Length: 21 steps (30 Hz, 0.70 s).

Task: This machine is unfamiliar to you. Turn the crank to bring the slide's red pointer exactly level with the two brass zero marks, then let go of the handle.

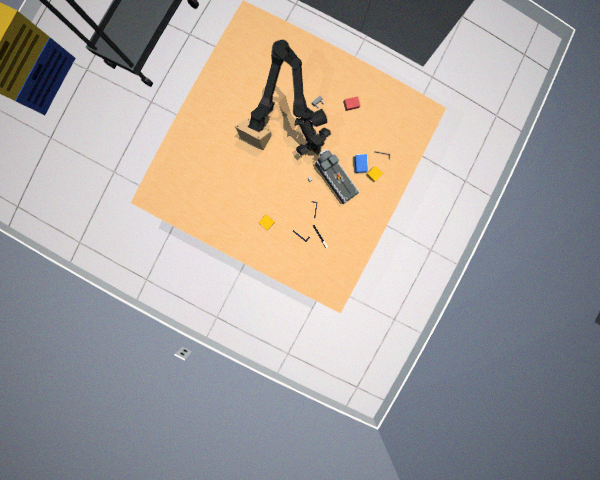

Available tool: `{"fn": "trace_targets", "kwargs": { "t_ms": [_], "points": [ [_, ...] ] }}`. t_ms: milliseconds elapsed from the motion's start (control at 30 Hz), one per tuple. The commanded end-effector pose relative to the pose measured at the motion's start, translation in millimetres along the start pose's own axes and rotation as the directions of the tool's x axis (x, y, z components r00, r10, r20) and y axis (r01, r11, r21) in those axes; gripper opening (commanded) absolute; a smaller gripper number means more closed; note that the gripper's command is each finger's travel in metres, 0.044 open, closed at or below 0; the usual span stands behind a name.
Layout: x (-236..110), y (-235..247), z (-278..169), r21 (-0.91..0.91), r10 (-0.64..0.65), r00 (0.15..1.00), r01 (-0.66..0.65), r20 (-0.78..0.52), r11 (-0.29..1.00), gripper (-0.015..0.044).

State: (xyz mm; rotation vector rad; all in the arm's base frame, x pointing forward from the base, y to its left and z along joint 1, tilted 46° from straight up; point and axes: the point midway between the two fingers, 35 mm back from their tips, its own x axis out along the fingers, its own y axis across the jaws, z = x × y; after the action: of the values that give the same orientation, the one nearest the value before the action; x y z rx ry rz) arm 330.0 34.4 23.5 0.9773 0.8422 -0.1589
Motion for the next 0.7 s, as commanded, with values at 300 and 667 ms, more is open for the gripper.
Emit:
{"fn": "trace_targets", "kwargs": {
  "t_ms": [300, 667],
  "points": [
    [-0.5, -9.8, 0.0, 0.01, -0.025, 1.0, 0.025, 0.004, 1.0, 0.0],
    [-0.9, -10.8, 0.3, 0.01, -0.025, 1.0, 0.025, 0.004, 1.0, 0.0]
  ]
}}
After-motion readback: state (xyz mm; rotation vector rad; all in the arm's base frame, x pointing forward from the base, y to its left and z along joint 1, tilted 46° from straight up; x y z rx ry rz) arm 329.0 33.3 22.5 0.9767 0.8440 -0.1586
